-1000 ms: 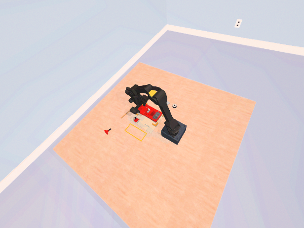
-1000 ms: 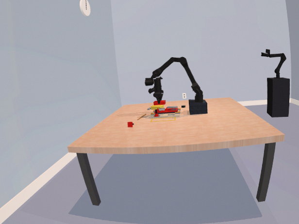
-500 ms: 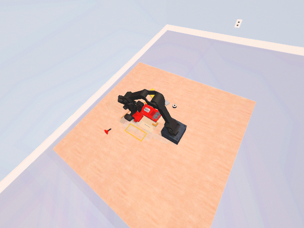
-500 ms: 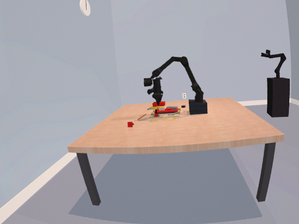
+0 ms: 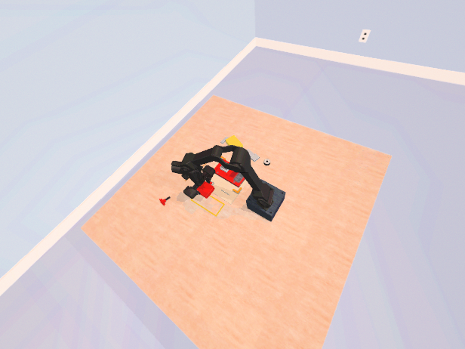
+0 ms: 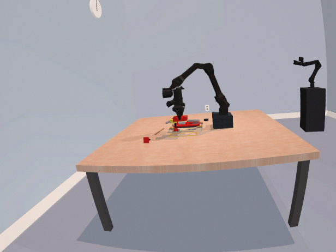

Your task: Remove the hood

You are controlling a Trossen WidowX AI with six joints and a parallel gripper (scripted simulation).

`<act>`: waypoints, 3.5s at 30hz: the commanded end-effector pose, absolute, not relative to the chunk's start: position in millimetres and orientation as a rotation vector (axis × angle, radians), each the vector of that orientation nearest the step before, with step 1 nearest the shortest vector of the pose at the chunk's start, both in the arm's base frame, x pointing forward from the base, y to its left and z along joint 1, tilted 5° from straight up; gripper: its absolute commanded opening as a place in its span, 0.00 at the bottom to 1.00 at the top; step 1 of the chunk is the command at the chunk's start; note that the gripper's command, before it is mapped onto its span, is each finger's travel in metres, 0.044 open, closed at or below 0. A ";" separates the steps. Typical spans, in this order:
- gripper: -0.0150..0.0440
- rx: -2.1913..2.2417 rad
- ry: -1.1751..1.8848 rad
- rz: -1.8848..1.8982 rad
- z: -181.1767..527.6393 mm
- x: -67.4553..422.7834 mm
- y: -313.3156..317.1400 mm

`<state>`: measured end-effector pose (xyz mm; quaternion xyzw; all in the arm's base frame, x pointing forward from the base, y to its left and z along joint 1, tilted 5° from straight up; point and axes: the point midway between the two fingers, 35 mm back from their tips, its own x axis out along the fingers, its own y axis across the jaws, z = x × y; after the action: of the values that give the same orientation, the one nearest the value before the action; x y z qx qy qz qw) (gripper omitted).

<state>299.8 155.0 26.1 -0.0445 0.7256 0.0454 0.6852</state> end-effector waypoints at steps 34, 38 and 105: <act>0.25 -0.091 1.629 0.104 8.6 281.1 183.5; 0.25 -0.091 1.629 0.104 5.3 281.1 183.6; 0.25 -0.091 1.629 0.104 -48.2 275.6 182.3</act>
<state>277.1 182.2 -45.2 -0.0433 0.7252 0.0471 0.6856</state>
